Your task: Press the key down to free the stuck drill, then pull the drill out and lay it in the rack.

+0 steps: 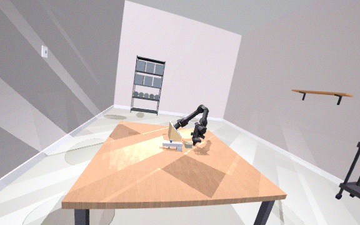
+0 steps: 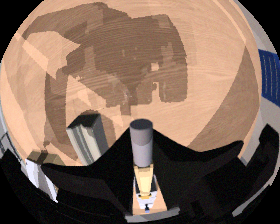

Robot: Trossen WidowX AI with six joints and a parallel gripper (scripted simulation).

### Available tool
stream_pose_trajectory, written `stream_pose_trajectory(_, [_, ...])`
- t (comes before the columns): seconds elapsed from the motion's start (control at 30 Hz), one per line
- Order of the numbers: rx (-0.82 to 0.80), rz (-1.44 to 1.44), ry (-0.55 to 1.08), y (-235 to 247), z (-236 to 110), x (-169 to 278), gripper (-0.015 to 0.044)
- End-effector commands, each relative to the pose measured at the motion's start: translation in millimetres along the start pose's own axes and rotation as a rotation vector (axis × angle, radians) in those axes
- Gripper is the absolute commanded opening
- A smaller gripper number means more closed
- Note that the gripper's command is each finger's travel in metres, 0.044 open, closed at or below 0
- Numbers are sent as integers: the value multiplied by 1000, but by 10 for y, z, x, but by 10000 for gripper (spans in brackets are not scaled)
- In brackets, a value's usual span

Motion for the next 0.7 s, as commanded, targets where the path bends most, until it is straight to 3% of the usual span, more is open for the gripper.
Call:
stream_pose_trajectory(0.0, [3,-4,-4,-5,-32,3,0])
stream_pose_trajectory(0.67, [3,-4,-4,-16,-127,16,0])
Point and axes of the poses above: the point midway between the two fingers, 35 mm back from their tips, its own z axis out along the fingers, its own y axis across the jaws, x = y × z, the point moved 9 cm from there along -z, back along the fingers, and after that the axes turned 5 degrees about -z, right-handed, at the moved point
